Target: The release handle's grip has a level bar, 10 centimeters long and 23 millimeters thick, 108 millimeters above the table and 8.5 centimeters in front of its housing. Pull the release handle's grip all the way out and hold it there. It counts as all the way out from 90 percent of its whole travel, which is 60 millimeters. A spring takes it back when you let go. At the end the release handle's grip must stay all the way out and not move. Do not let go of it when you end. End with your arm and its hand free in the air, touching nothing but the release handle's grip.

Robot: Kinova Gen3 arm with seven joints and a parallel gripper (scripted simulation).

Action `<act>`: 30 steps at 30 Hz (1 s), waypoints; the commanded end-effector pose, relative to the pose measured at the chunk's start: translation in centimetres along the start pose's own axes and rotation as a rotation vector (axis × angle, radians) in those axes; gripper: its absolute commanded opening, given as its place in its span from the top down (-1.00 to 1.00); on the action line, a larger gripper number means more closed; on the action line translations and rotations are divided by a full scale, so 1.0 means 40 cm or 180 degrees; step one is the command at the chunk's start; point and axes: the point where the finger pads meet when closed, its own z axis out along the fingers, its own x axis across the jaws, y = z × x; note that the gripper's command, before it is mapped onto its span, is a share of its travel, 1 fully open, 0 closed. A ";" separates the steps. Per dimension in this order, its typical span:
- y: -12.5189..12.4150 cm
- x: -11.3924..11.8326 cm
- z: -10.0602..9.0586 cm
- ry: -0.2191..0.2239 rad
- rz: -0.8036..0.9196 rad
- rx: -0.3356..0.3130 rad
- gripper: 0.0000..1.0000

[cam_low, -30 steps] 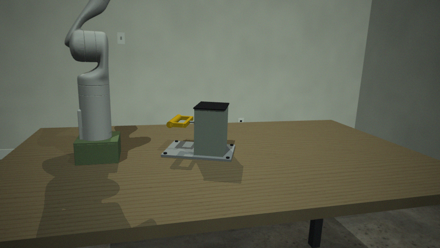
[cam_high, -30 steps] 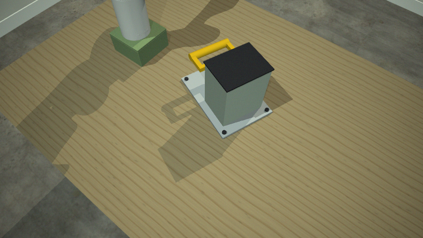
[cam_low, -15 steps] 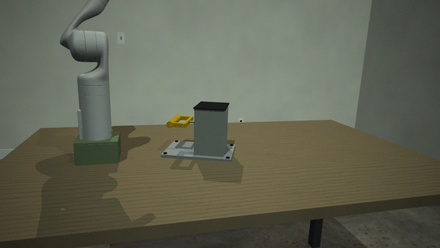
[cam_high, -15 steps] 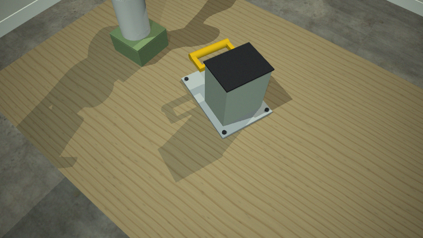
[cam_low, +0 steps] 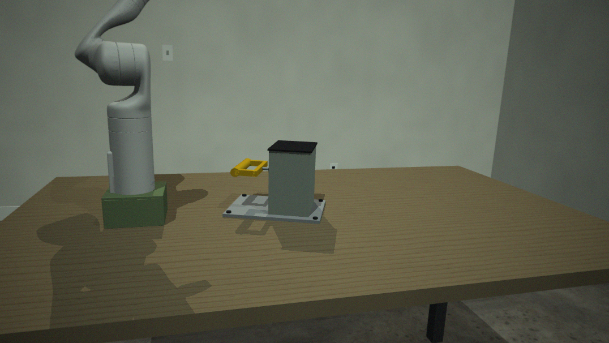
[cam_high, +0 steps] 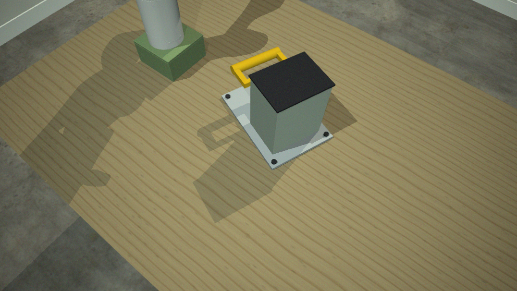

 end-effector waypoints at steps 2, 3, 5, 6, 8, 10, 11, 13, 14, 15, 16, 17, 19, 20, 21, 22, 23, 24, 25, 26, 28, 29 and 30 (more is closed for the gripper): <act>-0.058 -0.064 -0.025 -0.0276 0.0010 0.0295 -1.00; -0.075 -0.081 -0.034 -0.0351 0.0011 0.0365 -1.00; -0.075 -0.081 -0.034 -0.0351 0.0011 0.0365 -1.00; -0.091 -0.102 -0.038 -0.0447 0.0016 0.0425 -1.00; -0.131 -0.144 -0.053 -0.0632 0.0039 0.0598 -1.00; -0.177 -0.190 -0.072 -0.0843 0.0083 0.0789 -1.00; -0.206 -0.224 -0.079 -0.0986 0.0111 0.0901 -1.00; -0.270 -0.293 -0.102 -0.1289 0.0147 0.1178 -1.00; -0.304 -0.330 -0.114 -0.1449 0.0166 0.1319 -1.00; -0.334 -0.362 -0.124 -0.1588 0.0181 0.1444 -1.00; -0.364 -0.395 -0.136 -0.1733 0.0195 0.1572 -1.00; -0.394 -0.427 -0.148 -0.1879 0.0208 0.1700 -1.00; -0.454 -0.493 -0.171 -0.2167 0.0235 0.1954 -1.00; -0.484 -0.522 -0.179 -0.2290 0.0255 0.2079 -1.00; -0.484 -0.522 -0.179 -0.2290 0.0255 0.2079 -1.00; -0.484 -0.522 -0.179 -0.2290 0.0255 0.2079 -1.00; -0.517 -0.553 -0.189 -0.2425 0.0277 0.2212 -1.00; -0.547 -0.586 -0.200 -0.2570 0.0291 0.2340 -1.00; -0.576 -0.617 -0.211 -0.2706 0.0306 0.2460 -1.00; -0.603 -0.647 -0.222 -0.2839 0.0319 0.2576 -1.00; -0.655 -0.704 -0.241 -0.3087 0.0345 0.2794 -1.00; -0.680 -0.732 -0.252 -0.3187 0.0320 0.2921 -1.00; -0.705 -0.760 -0.258 -0.3308 0.0326 0.3018 -1.00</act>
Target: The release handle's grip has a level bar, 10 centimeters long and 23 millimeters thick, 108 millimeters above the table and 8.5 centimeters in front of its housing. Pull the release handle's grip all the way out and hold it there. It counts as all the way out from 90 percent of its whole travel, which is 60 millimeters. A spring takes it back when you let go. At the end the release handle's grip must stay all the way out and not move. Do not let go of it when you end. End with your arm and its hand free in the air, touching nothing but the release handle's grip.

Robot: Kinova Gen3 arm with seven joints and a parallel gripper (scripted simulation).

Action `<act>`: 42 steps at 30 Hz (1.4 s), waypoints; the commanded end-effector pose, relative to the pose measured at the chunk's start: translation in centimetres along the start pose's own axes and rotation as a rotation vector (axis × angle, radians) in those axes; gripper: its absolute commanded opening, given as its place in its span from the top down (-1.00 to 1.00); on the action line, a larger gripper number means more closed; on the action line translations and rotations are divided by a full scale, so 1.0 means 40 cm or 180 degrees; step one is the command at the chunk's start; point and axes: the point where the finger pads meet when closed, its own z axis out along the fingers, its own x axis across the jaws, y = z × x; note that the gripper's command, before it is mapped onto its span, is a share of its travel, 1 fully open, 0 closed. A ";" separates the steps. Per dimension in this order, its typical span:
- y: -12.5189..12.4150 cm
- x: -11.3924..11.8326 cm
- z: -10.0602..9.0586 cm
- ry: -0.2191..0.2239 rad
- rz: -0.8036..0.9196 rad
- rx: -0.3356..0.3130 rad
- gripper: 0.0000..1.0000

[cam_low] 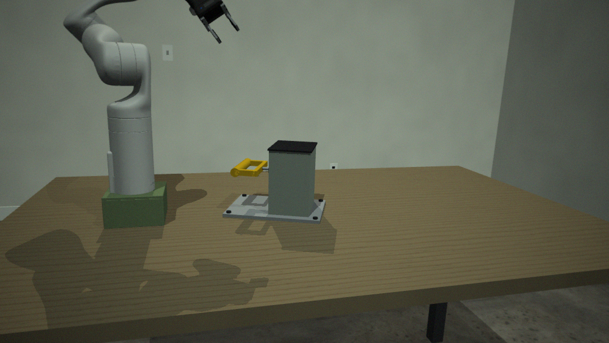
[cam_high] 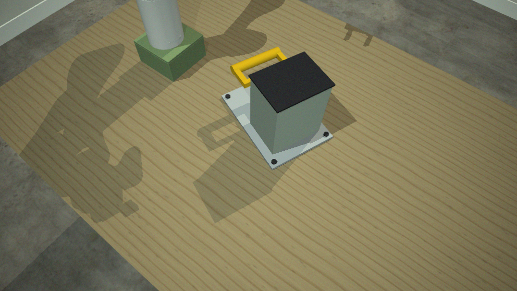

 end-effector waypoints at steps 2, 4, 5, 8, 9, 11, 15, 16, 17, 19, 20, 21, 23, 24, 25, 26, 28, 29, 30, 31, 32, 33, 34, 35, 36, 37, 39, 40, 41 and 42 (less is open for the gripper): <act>-0.030 -0.062 0.158 -0.0525 0.0044 0.0464 -1.00; -0.049 -0.092 0.218 -0.0741 0.0069 0.0659 -1.00; -0.059 -0.107 0.247 -0.0847 0.0083 0.0754 -1.00; -0.078 -0.136 0.307 -0.1060 0.0107 0.0946 -1.00; -0.078 -0.136 0.307 -0.1060 0.0107 0.0946 -1.00; -0.096 -0.164 0.362 -0.1259 0.0132 0.1123 -1.00; -0.124 -0.211 0.451 -0.1584 0.0172 0.1410 -1.00; -0.130 -0.218 0.468 -0.1644 0.0176 0.1458 -1.00; -0.134 -0.226 0.483 -0.1699 0.0182 0.1507 -1.00; -0.143 -0.240 0.509 -0.1796 0.0199 0.1601 -1.00; -0.147 -0.247 0.520 -0.1837 0.0209 0.1646 -1.00; -0.150 -0.253 0.530 -0.1874 0.0214 0.1677 -1.00; -0.155 -0.261 0.548 -0.1936 0.0213 0.1714 -1.00; -0.157 -0.264 0.555 -0.1964 0.0213 0.1733 -1.00; -0.157 -0.264 0.555 -0.1964 0.0213 0.1733 -1.00; -0.157 -0.264 0.555 -0.1964 0.0213 0.1733 -1.00; -0.154 -0.277 0.571 -0.2026 0.0188 0.1744 -1.00; -0.160 -0.276 0.576 -0.2039 0.0204 0.1777 -1.00; -0.163 -0.277 0.581 -0.2060 0.0225 0.1795 -1.00; -0.163 -0.282 0.587 -0.2085 0.0227 0.1802 -1.00; -0.162 -0.286 0.592 -0.2106 0.0222 0.1809 -1.00; -0.163 -0.288 0.596 -0.2124 0.0230 0.1820 -1.00; -0.165 -0.290 0.600 -0.2140 0.0244 0.1833 -1.00; -0.166 -0.292 0.603 -0.2154 0.0250 0.1843 -1.00; -0.166 -0.294 0.606 -0.2166 0.0249 0.1854 -1.00; -0.167 -0.296 0.609 -0.2175 0.0251 0.1865 -1.00; -0.169 -0.297 0.613 -0.2190 0.0255 0.1885 -1.00; -0.170 -0.298 0.615 -0.2196 0.0257 0.1894 -1.00; -0.170 -0.299 0.617 -0.2201 0.0258 0.1902 -1.00; -0.170 -0.299 0.617 -0.2201 0.0258 0.1902 -1.00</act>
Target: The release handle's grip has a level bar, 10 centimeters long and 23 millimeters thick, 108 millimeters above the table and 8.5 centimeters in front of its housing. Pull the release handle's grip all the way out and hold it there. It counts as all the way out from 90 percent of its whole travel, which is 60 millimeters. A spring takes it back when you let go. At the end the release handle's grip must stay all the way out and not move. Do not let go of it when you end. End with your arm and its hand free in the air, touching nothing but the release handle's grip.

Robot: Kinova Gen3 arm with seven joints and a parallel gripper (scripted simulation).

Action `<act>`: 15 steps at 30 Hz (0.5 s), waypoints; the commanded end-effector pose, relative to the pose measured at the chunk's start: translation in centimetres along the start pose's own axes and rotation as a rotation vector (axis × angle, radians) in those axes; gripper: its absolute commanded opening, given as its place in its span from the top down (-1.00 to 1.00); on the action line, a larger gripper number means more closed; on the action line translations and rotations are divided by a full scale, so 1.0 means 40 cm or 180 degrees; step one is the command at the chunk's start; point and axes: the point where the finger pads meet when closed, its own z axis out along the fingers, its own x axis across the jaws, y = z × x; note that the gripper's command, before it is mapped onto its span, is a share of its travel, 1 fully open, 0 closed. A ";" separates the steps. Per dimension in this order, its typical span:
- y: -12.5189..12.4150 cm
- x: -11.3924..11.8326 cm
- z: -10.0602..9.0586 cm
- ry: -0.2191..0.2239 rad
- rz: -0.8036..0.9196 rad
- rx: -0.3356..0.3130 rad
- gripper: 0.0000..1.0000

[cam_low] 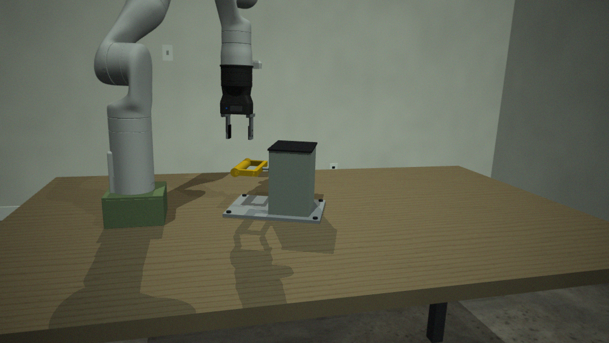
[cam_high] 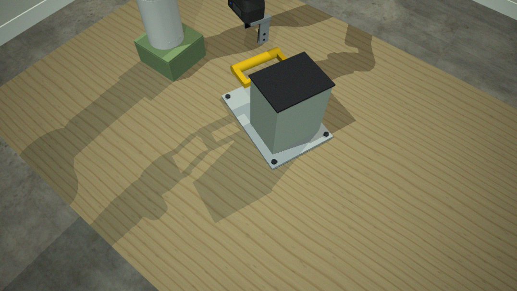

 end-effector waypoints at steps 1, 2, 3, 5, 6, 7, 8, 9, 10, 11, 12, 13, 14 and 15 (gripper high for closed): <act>0.006 0.010 0.002 -0.0003 0.0038 0.0050 -1.00; 0.006 0.012 0.003 -0.0004 0.0036 0.0057 -1.00; 0.006 0.011 0.005 -0.0009 0.0037 0.0062 -1.00; 0.007 0.011 0.007 -0.0017 0.0040 0.0072 -1.00; 0.007 0.011 0.008 -0.0019 0.0039 0.0075 -1.00; 0.007 0.012 0.008 -0.0020 0.0039 0.0078 -1.00; 0.007 0.012 0.009 -0.0020 0.0039 0.0080 -1.00; 0.007 0.012 0.009 -0.0021 0.0039 0.0081 -1.00; 0.007 0.013 0.009 -0.0021 0.0039 0.0082 -1.00; 0.006 0.012 0.009 -0.0021 0.0033 0.0082 -1.00; 0.006 0.012 0.009 -0.0021 0.0028 0.0083 -1.00; 0.005 0.011 0.009 -0.0021 0.0025 0.0083 -1.00; 0.005 0.011 0.009 -0.0021 0.0023 0.0083 -1.00; 0.005 0.011 0.009 -0.0021 0.0023 0.0083 1.00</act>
